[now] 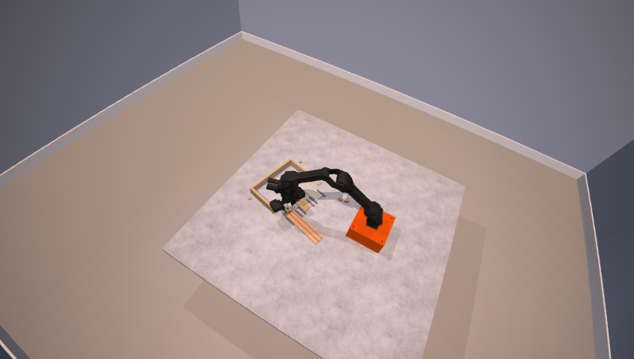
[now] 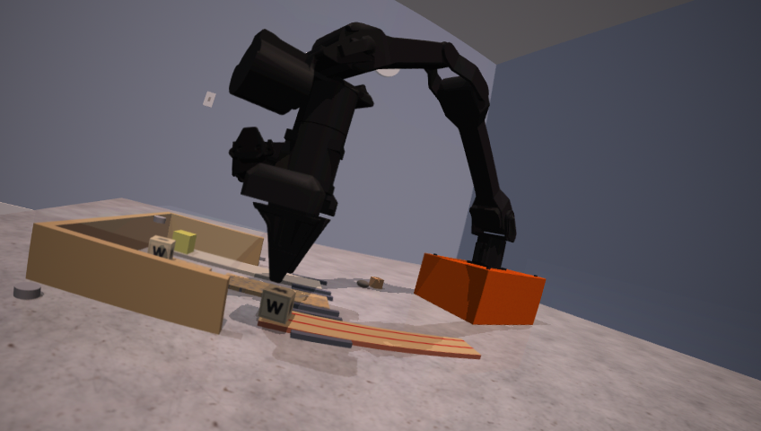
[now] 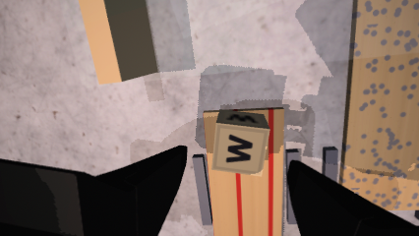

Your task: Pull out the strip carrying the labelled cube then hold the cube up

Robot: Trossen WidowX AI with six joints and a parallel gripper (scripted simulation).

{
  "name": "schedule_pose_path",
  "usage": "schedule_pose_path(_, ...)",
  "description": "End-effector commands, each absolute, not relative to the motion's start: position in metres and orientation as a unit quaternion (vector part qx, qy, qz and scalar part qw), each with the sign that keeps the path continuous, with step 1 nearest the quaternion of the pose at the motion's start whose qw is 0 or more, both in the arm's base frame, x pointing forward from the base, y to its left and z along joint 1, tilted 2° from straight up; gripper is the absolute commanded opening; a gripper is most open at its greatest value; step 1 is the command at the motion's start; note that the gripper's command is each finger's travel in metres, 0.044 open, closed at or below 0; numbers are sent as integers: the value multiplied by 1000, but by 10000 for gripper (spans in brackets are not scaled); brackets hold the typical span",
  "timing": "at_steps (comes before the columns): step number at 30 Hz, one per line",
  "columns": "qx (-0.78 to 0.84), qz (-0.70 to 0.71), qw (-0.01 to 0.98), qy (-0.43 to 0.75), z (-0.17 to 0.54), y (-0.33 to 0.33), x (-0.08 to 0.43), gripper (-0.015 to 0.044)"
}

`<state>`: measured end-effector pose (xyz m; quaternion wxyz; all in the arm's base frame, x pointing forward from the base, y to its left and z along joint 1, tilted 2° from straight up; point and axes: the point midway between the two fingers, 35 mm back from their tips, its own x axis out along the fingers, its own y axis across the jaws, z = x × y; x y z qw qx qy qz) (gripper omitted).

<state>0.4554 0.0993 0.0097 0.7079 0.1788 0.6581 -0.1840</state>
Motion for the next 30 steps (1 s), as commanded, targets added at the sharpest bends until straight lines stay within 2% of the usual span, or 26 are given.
schedule_pose_path(1, 176, -183, 706, 661, 0, 99, 455, 250)
schedule_pose_path(25, 176, -183, 706, 661, -31, 97, 456, 250)
schedule_pose_path(29, 178, -185, 706, 660, -28, 97, 457, 145)
schedule_pose_path(30, 178, -185, 706, 660, -28, 97, 457, 138)
